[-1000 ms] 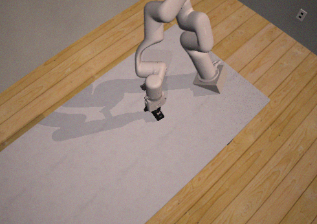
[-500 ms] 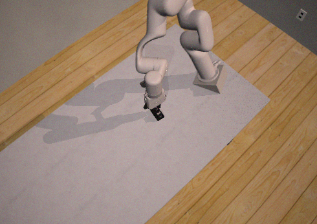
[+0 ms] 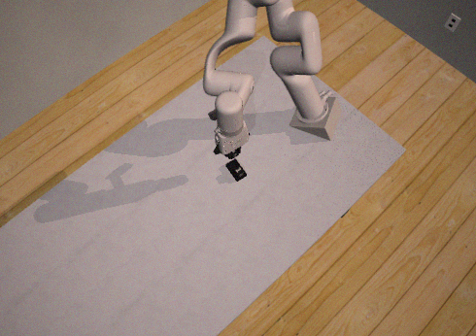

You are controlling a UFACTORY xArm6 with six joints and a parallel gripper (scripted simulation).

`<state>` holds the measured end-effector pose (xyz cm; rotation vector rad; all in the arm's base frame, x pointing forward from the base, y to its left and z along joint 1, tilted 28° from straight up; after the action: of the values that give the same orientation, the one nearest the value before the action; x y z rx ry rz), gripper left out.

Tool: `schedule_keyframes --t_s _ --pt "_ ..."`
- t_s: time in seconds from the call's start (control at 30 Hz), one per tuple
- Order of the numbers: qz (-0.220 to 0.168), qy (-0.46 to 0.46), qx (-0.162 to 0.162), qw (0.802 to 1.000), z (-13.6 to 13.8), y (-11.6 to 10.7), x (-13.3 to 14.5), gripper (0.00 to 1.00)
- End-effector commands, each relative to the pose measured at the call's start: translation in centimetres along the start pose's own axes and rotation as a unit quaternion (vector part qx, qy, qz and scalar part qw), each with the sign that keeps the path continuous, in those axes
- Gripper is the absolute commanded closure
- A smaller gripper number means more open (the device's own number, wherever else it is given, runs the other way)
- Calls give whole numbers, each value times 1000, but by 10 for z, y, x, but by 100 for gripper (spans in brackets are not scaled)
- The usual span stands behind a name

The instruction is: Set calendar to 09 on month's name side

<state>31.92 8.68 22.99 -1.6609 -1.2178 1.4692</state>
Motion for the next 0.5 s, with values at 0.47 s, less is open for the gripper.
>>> schedule_keyframes --t_s 0.47 --pt "0 -167 -1 986 -16 5 113 73"
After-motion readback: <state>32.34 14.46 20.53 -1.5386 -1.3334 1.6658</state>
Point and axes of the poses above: the point where the finger pads meet when closed, its own y axis out along the fingers, its own z axis across the jaws, x = y × z, the point moved 6 cm from there along -y, back along the fingers, and after that the axes turned 7 degrees about -y, right-handed, at the moved point
